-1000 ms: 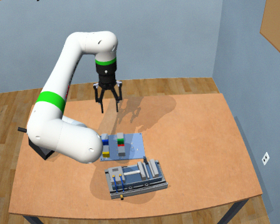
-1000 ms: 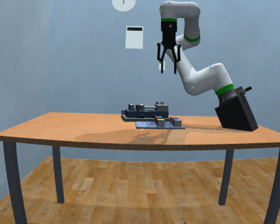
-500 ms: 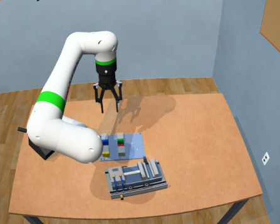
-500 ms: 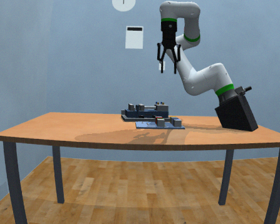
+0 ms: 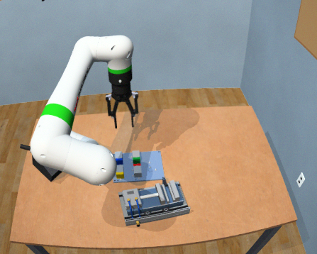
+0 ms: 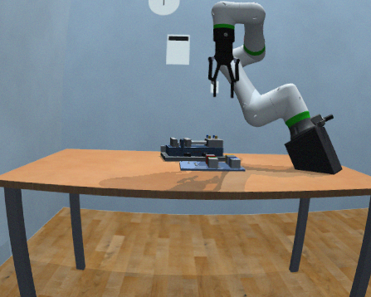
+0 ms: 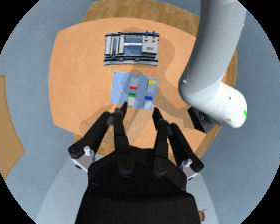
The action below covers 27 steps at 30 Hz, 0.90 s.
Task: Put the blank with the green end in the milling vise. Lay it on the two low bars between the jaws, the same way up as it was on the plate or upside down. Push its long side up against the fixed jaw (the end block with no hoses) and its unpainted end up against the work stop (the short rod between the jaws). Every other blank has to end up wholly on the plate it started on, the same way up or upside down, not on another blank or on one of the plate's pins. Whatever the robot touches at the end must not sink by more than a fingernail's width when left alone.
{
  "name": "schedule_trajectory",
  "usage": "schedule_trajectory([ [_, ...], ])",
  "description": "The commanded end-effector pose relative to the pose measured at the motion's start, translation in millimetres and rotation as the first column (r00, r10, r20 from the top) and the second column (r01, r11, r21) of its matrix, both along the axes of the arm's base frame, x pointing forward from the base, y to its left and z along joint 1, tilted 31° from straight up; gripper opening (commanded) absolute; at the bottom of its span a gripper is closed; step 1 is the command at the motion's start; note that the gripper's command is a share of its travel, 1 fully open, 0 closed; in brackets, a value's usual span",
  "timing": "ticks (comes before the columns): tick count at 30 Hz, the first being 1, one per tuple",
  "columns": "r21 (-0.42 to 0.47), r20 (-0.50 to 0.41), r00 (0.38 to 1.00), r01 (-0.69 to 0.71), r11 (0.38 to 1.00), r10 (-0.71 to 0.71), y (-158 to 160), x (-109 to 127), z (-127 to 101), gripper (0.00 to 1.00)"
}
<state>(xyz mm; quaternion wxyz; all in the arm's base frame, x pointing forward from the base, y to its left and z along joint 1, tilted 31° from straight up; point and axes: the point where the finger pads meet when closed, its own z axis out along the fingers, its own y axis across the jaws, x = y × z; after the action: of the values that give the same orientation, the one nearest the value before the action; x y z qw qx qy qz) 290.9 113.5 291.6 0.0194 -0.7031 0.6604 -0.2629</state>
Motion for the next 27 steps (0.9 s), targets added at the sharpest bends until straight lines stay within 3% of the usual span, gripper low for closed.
schedule_trajectory([
  [1, 0.000, 0.001, 1.000, 0.000, 1.000, 0.000, 0, 0, 0, 0.50],
  [5, 0.000, 0.001, 1.000, 0.000, 1.000, 0.000, 0, 0, 0, 0.50],
  [27, 0.003, 0.004, 1.000, 0.005, 1.000, -0.005, -4, 37, -53, 0.50],
])
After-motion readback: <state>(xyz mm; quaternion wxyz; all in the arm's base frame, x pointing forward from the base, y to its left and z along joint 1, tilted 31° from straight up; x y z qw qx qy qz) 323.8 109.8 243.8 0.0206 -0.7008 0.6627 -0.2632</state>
